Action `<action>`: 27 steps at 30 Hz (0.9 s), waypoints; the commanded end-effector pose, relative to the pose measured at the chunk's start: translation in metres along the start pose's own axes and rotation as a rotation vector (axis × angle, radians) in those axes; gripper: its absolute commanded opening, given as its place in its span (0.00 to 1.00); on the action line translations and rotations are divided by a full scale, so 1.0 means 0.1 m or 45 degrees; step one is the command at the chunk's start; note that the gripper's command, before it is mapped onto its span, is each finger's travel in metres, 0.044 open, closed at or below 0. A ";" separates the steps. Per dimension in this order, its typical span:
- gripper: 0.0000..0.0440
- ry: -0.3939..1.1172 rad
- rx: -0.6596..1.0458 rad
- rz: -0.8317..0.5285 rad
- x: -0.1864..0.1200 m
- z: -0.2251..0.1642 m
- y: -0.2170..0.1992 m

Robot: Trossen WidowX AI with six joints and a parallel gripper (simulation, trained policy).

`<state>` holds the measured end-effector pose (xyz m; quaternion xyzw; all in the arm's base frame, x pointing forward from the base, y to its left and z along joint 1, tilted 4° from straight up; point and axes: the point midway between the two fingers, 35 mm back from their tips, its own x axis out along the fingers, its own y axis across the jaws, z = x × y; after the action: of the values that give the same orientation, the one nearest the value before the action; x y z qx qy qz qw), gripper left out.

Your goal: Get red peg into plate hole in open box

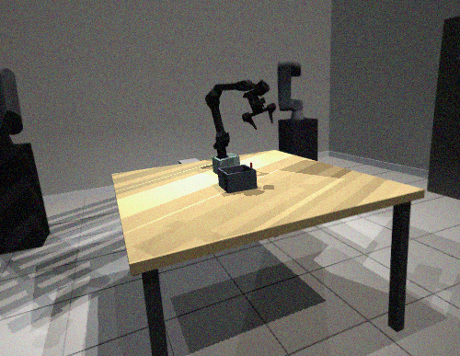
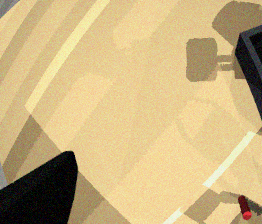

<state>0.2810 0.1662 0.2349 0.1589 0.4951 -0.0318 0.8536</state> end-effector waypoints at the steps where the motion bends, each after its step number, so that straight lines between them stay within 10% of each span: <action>1: 1.00 -0.004 -0.032 0.013 -0.05 0.04 0.02; 27: 1.00 -0.016 -0.149 0.037 -0.15 0.14 0.03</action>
<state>0.2849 0.1627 0.2530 0.1187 0.4888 0.0039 0.8643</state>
